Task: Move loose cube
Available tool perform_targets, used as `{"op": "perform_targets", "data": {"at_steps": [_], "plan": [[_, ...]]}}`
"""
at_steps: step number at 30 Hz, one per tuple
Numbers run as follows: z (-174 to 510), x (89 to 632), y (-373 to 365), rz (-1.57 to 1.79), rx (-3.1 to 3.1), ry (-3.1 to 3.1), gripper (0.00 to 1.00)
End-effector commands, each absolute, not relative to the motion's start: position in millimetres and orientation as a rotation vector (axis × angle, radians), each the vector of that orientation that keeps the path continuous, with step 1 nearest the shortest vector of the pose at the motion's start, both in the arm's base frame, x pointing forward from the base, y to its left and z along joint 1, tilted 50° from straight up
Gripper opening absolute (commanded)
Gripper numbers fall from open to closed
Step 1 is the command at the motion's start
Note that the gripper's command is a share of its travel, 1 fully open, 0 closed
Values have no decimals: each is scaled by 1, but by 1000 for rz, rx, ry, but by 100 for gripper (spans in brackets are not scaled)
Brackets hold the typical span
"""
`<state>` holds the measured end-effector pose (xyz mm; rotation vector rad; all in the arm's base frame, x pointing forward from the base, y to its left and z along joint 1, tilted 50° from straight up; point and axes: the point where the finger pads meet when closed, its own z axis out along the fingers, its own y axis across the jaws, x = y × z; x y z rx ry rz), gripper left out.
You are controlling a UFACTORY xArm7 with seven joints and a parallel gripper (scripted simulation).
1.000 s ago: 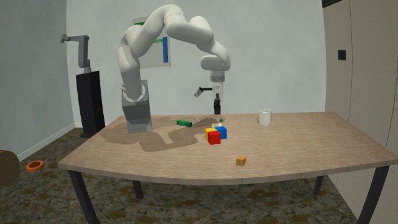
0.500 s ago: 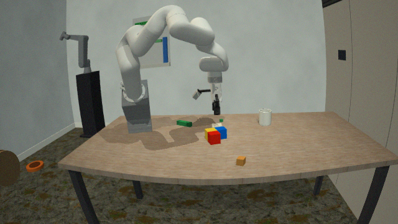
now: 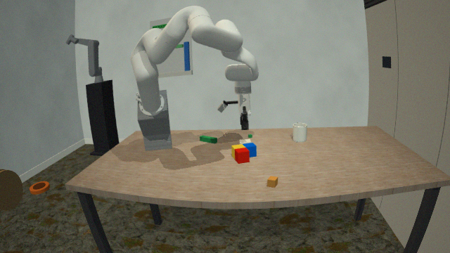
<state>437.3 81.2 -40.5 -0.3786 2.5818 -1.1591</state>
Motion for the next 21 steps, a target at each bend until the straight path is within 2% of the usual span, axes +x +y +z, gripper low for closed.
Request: {"op": "perform_targets", "data": {"at_steps": [1, 21], "plan": [[-40, 437, 84, -1133, -299, 2573, 100], [-40, 438, 84, -737, 872, 2234, 100]]}}
